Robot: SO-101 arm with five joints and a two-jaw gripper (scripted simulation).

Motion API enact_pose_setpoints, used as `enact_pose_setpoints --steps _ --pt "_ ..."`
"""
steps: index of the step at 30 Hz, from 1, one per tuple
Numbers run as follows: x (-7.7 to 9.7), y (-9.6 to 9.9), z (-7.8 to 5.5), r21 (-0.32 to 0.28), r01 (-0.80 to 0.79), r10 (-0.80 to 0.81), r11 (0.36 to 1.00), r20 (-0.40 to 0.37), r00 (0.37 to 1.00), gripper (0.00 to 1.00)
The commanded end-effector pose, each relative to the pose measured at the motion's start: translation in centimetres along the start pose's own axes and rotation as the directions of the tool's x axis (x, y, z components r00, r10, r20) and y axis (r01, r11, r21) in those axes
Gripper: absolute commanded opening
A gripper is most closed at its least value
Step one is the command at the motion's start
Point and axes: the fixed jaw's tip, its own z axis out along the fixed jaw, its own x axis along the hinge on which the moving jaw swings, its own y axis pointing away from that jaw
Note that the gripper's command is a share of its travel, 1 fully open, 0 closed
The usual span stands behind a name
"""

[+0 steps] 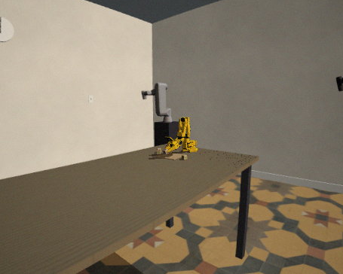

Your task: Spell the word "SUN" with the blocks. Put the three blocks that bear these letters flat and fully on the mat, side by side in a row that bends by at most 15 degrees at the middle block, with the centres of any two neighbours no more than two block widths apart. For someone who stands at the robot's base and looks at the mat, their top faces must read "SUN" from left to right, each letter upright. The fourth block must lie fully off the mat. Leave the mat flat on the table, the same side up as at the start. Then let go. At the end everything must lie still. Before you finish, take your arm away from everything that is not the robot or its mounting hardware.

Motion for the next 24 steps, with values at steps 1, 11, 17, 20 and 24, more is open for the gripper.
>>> enact_pose_setpoints --steps 1,11,17,20,24 --pt "-1.24 -0.08 0.26 0.003 0.002 -0.002 1.000 0.064 0.998 0.00" --pt "-0.73 -0.08 0.48 0.003 0.002 -0.002 1.000 0.064 0.998 0.00" --pt "-0.70 -0.08 0.49 0.003 0.002 -0.002 1.000 0.064 0.998 0.00" --pt "-0.55 -0.08 0.56 0.003 0.002 -0.002 1.000 0.064 0.998 0.00" --pt "-0.28 -0.09 0.68 0.003 0.002 -0.002 1.000 0.064 0.998 0.00"
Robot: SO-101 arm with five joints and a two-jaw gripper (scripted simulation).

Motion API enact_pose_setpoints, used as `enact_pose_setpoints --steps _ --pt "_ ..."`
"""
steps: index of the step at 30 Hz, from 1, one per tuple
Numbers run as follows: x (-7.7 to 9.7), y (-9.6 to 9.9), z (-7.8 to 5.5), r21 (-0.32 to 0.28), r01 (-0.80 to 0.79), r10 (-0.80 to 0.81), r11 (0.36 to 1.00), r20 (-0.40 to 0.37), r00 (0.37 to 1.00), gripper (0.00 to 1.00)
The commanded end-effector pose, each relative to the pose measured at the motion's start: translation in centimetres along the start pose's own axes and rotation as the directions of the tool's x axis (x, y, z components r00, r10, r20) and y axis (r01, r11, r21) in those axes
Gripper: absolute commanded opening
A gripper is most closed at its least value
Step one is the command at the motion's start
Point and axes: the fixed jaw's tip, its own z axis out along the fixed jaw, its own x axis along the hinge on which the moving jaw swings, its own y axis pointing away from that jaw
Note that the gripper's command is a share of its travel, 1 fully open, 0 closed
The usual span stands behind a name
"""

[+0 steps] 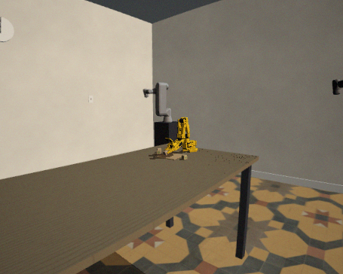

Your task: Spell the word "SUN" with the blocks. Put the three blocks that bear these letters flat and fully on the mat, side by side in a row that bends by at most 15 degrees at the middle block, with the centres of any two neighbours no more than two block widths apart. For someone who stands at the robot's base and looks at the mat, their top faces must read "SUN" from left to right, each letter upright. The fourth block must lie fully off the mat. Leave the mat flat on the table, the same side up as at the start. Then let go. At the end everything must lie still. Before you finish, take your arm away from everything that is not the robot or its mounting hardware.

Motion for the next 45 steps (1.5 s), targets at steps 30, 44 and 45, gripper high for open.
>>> enact_pose_setpoints --steps 30,44,45 --pt "-0.33 -0.09 0.61 0.003 0.002 -0.002 1.000 0.063 0.998 0.05" --pt "-0.33 -0.09 0.61 0.003 0.002 -0.002 1.000 0.063 0.998 0.14" --pt "-0.33 -0.09 0.61 0.003 0.002 -0.002 1.000 0.063 0.998 0.15"
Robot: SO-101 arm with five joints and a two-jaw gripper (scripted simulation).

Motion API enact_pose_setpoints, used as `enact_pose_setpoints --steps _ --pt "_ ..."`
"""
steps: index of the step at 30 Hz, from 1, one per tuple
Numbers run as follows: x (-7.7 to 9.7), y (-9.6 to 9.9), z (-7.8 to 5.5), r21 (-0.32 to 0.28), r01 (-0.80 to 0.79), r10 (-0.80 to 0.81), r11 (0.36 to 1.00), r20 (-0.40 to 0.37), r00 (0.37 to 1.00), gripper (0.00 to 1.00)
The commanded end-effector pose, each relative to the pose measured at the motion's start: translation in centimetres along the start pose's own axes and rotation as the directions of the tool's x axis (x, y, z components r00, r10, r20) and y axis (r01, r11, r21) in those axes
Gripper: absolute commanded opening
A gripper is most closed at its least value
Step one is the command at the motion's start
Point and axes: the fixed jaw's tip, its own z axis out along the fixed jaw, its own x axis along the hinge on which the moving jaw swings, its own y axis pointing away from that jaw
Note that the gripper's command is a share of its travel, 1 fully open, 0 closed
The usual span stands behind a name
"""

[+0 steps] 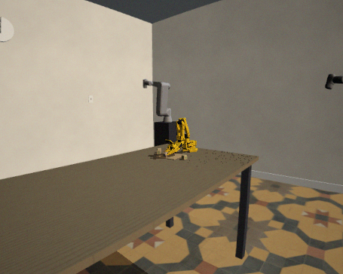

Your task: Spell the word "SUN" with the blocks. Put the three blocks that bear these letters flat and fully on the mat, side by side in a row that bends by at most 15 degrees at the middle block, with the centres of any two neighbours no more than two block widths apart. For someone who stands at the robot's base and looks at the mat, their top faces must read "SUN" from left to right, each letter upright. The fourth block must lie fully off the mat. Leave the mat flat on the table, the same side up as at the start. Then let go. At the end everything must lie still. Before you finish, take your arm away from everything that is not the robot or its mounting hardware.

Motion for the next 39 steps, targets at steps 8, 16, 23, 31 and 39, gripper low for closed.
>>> enact_pose_setpoints --steps 8,16,23,31,39 --pt "-1.30 -0.08 0.17 0.003 0.002 -0.002 1.000 0.061 0.998 0.20" --pt "-1.30 -0.08 0.17 0.003 0.002 -0.002 1.000 0.061 0.998 0.27" --pt "-1.30 -0.08 0.17 0.003 0.002 -0.002 1.000 0.061 0.998 0.32" --pt "-1.30 -0.08 0.17 0.003 0.002 -0.002 1.000 0.061 0.998 0.33" --pt "-1.36 0.02 -0.36 -0.015 -0.189 0.190 0.982 0.072 0.979 0.33"
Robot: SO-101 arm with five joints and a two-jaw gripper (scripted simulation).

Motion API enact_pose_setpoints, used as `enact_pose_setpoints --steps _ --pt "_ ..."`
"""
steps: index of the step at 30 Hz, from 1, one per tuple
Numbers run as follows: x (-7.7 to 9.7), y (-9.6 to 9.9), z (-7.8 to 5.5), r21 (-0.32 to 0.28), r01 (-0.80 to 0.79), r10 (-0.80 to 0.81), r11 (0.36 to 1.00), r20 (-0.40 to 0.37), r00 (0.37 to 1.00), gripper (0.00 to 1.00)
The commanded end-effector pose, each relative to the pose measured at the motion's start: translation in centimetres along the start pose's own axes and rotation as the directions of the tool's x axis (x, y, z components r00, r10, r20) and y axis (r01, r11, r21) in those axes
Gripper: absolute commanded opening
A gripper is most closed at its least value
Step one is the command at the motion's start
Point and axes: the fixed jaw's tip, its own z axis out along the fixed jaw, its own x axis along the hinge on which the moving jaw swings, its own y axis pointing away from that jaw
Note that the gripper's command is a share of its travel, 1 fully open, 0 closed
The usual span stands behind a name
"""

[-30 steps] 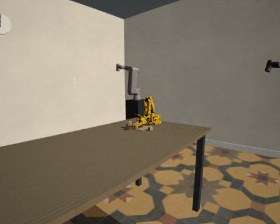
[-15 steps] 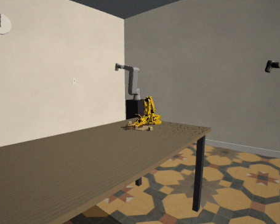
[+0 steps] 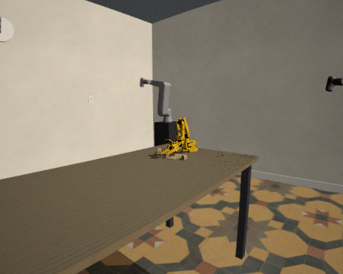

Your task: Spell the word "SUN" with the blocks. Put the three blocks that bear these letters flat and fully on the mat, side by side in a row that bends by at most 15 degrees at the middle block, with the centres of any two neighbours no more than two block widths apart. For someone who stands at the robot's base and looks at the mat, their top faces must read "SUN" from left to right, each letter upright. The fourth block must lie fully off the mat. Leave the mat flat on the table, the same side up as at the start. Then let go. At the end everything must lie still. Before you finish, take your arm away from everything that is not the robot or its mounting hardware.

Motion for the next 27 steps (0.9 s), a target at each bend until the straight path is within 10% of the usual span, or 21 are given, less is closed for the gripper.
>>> enact_pose_setpoints --steps 1,8,14,27 --pt "-1.1 0.1 -0.4 -0.017 -0.150 0.151 0.989 0.057 0.987 0.33" --pt "-1.3 0.2 -1.4 -0.054 -0.473 0.476 0.879 0.063 0.877 0.33" --pt "-1.6 0.2 -2.6 -0.099 -0.766 0.772 0.635 0.045 0.634 0.33" --pt "-1.5 0.2 -3.2 -0.085 -0.766 0.770 0.637 0.035 0.637 0.33"
